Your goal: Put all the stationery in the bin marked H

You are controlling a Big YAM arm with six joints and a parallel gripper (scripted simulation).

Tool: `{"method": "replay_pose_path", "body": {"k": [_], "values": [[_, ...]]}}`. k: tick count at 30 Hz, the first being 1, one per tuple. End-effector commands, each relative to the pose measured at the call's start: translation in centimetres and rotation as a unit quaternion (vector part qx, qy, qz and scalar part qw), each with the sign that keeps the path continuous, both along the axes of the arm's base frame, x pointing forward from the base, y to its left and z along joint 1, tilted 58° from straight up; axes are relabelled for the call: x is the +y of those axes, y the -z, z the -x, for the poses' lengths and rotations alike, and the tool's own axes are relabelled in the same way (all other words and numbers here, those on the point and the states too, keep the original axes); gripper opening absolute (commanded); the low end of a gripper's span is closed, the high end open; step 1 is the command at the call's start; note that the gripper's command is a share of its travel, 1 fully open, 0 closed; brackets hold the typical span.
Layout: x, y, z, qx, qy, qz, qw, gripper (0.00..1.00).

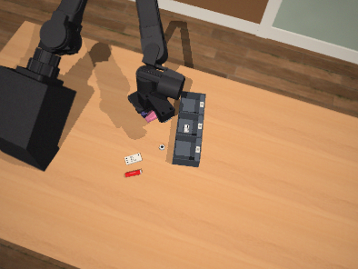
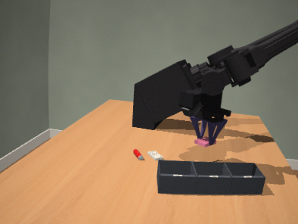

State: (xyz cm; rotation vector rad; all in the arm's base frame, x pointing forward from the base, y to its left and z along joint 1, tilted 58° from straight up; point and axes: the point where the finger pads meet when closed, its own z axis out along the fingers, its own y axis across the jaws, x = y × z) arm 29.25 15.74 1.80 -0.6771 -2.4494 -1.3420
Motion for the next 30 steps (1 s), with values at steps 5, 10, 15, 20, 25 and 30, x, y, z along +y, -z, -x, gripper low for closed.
{"method": "replay_pose_path", "body": {"k": [5, 10, 15, 20, 25, 30], "values": [[-0.1, -0.5, -0.7, -0.012, -0.002, 0.0, 1.0, 0.34], [-0.1, -0.5, -0.7, -0.012, -0.002, 0.0, 1.0, 0.34], [0.5, -1.0, -0.9, -0.02, -0.014, -0.001, 1.0, 0.34], [-0.1, -0.6, -0.7, -0.012, -0.002, 0.0, 1.0, 0.34], [0.5, -1.1, -1.0, -0.021, -0.014, -0.001, 1.0, 0.34], [-1.0, -0.9, -1.8, -0.012, 0.001, -0.001, 1.0, 0.34]]}}
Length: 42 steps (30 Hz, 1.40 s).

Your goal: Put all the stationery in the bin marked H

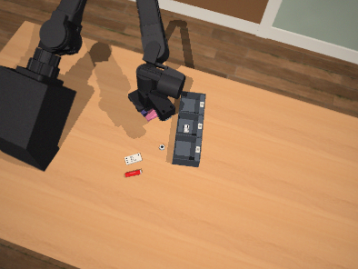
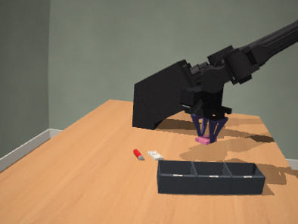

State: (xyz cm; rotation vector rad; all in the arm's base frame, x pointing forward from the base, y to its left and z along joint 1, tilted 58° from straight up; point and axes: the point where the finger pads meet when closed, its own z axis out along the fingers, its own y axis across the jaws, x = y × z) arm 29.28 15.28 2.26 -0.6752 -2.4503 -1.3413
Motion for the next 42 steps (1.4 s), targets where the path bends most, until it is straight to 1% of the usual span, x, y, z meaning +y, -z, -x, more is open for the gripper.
{"method": "replay_pose_path", "body": {"k": [1, 3, 5, 7, 8, 11, 17, 22, 24, 25, 26, 32, 37, 38, 42], "values": [[0.5, -0.6, -1.9, -0.011, -0.013, -0.001, 1.0, 0.34], [0.7, -0.8, -3.1, -0.012, -0.013, -0.001, 1.0, 0.34], [0.8, -1.0, -4.3, -0.002, -0.007, -0.001, 1.0, 0.34], [0.8, -1.0, -4.3, -0.002, -0.007, -0.001, 1.0, 0.34], [0.9, -1.1, -4.9, -0.033, -0.026, -0.002, 0.999, 0.34], [1.2, -1.5, -6.6, -0.092, -0.063, -0.003, 0.994, 0.34], [1.7, -2.2, -10.1, -0.163, -0.098, -0.003, 0.982, 0.34], [2.1, -2.8, -13.1, -0.224, -0.128, -0.003, 0.966, 0.34], [2.1, -2.8, -13.1, -0.224, -0.128, -0.003, 0.966, 0.34], [2.1, -2.8, -13.1, -0.254, -0.144, -0.003, 0.956, 0.34], [2.1, -2.8, -13.1, -0.265, -0.149, -0.002, 0.953, 0.34], [2.1, -2.6, -12.7, -0.318, -0.189, -0.003, 0.929, 0.34], [2.0, -2.4, -12.4, -0.358, -0.228, -0.007, 0.905, 0.34], [2.0, -2.3, -12.3, -0.362, -0.234, -0.007, 0.902, 0.34], [2.0, -2.3, -12.3, -0.362, -0.234, -0.007, 0.902, 0.34]]}}
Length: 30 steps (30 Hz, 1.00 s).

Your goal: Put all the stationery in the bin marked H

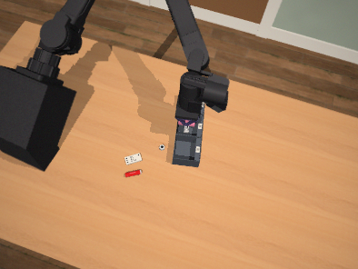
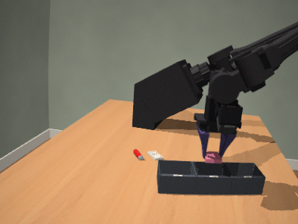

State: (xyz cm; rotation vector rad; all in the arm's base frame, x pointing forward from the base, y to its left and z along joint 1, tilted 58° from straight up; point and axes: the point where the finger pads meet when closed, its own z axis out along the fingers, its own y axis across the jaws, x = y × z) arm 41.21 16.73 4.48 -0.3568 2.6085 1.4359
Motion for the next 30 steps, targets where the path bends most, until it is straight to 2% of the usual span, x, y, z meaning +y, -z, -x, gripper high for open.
{"method": "replay_pose_path", "body": {"k": [1, 16, 18, 26, 30], "values": [[0.6, -0.1, -0.4, -0.022, -0.031, 0.0, 0.999, 0.34], [0.9, -0.7, -1.2, -0.024, -0.031, 0.0, 0.999, 0.34], [0.8, -0.1, 0.0, -0.012, -0.031, 0.001, 0.999, 0.34], [0.7, -0.2, 0.0, -0.022, -0.031, 0.0, 0.999, 0.34], [1.4, 0.9, 0.0, -0.01, -0.025, 0.001, 1.0, 0.34]]}}
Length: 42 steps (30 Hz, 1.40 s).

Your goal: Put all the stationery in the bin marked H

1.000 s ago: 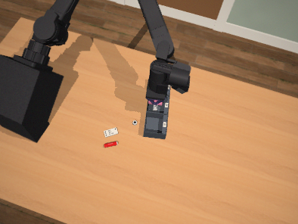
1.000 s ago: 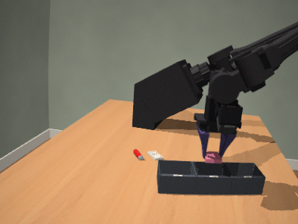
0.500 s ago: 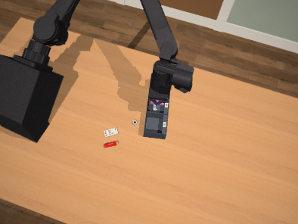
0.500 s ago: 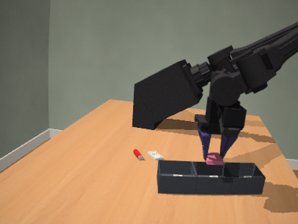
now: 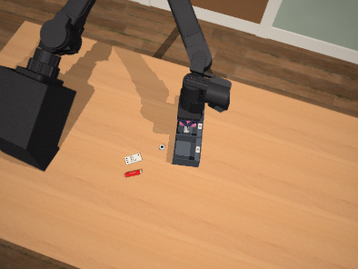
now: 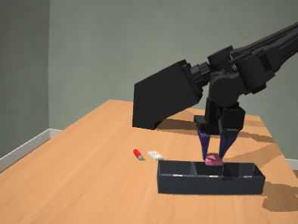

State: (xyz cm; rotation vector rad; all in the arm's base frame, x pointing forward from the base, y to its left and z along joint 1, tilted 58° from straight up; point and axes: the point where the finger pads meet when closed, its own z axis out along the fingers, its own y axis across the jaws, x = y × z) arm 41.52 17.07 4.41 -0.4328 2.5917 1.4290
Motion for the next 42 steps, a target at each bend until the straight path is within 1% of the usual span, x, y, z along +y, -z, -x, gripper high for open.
{"method": "replay_pose_path", "body": {"k": [1, 3, 18, 22, 28, 37, 38, 42], "values": [[1.2, 0.9, 0.4, 0.006, -0.004, 0.001, 1.0, 0.34], [1.2, 0.9, 0.4, 0.006, -0.004, 0.001, 1.0, 0.34], [3.7, 2.5, 0.5, 0.006, -0.004, 0.001, 1.0, 0.34], [3.8, 2.5, 0.3, 0.006, -0.004, 0.001, 1.0, 0.34], [3.4, 1.9, -1.1, -0.005, 0.002, -0.001, 1.0, 0.34], [3.0, 1.9, -1.2, 0.003, 0.005, 0.0, 1.0, 0.34], [3.0, 1.6, -0.9, -0.006, 0.003, -0.001, 1.0, 0.45], [3.0, 1.6, -0.9, -0.006, 0.003, -0.001, 1.0, 0.45]]}}
